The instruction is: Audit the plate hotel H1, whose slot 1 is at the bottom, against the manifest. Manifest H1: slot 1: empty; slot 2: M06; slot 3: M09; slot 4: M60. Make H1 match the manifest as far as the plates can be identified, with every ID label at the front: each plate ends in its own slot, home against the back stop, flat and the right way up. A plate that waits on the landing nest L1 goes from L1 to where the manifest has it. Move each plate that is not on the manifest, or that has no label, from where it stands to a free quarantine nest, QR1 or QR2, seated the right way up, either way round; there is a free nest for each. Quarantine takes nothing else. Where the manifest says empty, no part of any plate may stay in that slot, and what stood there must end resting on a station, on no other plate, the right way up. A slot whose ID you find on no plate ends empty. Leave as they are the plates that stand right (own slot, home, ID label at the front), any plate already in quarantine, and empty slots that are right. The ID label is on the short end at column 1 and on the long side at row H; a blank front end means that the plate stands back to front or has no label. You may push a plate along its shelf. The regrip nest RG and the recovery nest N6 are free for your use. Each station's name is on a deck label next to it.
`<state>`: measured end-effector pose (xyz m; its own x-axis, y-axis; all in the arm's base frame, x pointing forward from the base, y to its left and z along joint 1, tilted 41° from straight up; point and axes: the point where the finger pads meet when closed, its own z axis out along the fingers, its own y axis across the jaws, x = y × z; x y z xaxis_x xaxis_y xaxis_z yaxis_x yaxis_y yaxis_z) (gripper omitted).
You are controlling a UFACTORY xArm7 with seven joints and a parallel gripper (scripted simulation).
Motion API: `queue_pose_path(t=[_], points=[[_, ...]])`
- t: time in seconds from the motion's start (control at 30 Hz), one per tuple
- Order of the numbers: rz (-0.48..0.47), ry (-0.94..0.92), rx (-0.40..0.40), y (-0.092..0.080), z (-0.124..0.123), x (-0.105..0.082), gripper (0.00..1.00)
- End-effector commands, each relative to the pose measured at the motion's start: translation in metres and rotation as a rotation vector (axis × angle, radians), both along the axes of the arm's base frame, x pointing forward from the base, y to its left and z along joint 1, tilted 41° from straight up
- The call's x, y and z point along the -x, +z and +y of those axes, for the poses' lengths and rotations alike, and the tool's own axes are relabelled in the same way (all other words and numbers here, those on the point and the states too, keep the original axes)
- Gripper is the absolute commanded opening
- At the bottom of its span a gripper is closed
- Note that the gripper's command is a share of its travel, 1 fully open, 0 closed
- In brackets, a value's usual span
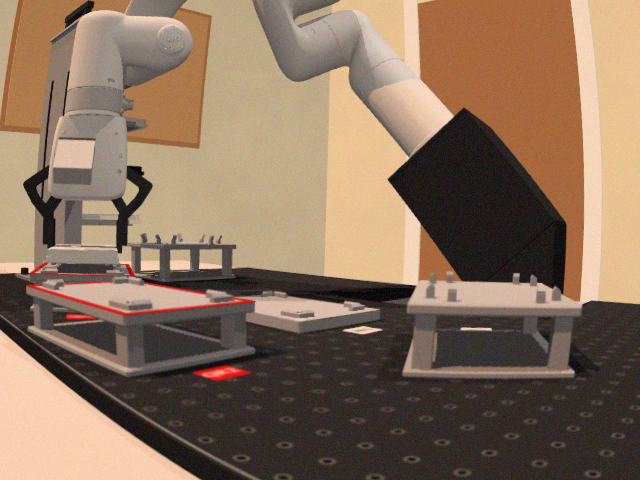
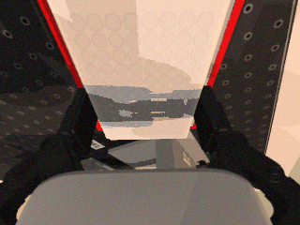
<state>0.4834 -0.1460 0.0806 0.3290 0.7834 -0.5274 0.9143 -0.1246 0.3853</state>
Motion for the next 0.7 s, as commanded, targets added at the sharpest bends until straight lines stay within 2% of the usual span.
queue_pose_path(t=[0.0,0.67], points=[[-0.002,0.002,0.0,-0.0008,-0.0002,-0.0015,0.0],[-0.002,0.002,0.0,-0.007,-0.0052,-0.0034,0.0]])
